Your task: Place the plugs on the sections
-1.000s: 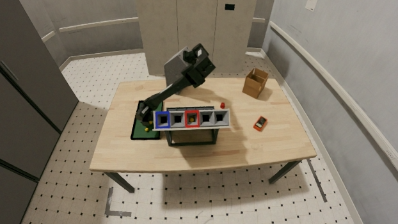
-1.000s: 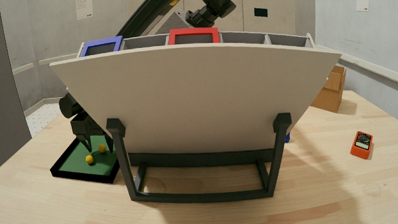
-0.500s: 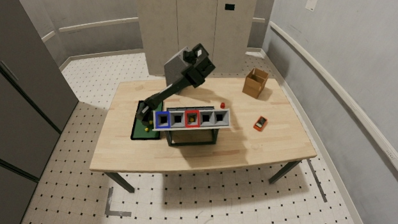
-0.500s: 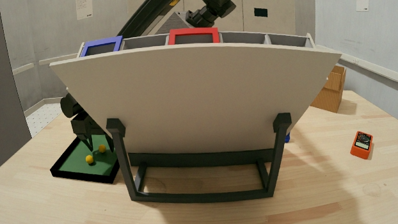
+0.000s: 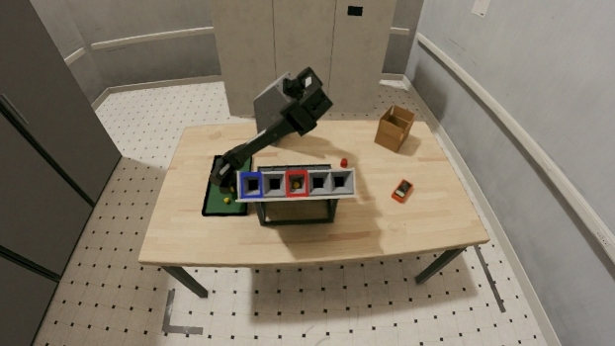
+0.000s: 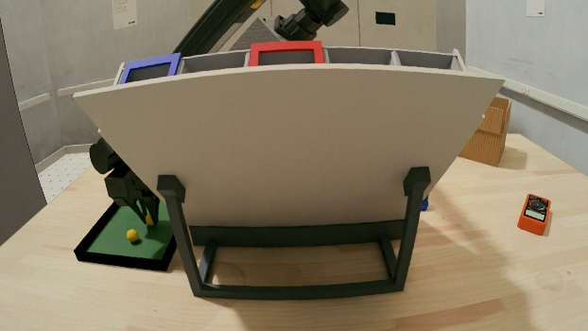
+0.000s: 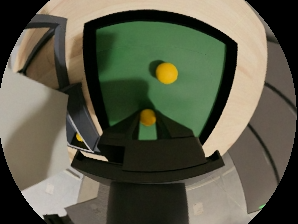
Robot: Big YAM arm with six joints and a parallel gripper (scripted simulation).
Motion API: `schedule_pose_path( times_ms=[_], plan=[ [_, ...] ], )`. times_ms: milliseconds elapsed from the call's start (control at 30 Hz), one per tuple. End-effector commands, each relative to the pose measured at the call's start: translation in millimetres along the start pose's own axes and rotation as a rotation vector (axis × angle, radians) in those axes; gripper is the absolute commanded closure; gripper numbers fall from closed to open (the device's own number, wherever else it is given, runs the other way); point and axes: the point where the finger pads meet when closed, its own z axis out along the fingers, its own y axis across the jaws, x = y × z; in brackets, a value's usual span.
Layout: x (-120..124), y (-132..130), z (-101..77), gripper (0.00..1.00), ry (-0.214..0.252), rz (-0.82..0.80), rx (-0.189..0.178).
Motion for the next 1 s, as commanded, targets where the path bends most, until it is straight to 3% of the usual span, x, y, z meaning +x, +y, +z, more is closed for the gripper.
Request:
schedule_pose_path(
  times_ms=[0,700,967],
  plan=[
    [-6.7,-3.0,-4.8,1.00,-0.015,-0.010,0.005],
    [-6.1,-2.8,-4.8,1.00,-0.014,-0.004,0.005],
    [-5.3,-2.5,-80.0,1.00,-0.014,-0.004,0.005]
  ],
)
